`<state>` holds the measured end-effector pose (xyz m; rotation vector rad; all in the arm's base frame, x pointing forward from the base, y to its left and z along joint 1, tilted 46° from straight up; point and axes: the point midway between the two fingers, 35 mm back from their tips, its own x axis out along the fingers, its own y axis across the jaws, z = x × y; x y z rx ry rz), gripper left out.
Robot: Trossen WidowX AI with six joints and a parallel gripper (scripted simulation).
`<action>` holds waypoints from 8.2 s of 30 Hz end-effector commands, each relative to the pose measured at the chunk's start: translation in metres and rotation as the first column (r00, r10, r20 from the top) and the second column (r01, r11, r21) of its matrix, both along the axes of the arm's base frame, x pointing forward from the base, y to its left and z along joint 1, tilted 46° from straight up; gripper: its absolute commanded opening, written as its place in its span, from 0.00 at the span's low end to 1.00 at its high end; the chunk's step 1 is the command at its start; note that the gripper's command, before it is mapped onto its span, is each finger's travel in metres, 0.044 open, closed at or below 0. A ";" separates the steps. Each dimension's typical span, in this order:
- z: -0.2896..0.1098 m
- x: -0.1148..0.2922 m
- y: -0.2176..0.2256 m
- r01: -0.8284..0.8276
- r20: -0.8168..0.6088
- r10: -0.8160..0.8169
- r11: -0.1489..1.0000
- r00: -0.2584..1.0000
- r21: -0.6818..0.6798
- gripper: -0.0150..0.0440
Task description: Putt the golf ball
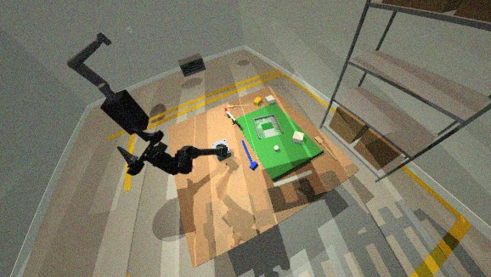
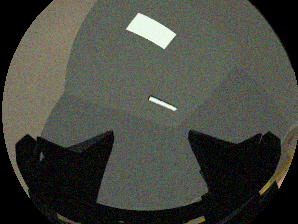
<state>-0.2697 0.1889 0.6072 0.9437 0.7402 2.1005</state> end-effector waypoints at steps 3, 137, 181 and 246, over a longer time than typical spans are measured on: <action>0.007 0.007 -0.005 -0.018 -0.040 0.018 1.000 0.999 0.008 1.00; -0.769 0.473 -0.009 0.514 -0.017 0.995 -0.065 0.097 -0.856 1.00; -0.762 0.475 0.002 0.513 -0.010 0.995 -0.061 0.101 -0.856 0.25; -0.467 0.515 -0.162 0.471 0.505 0.304 -0.848 0.808 -0.242 0.25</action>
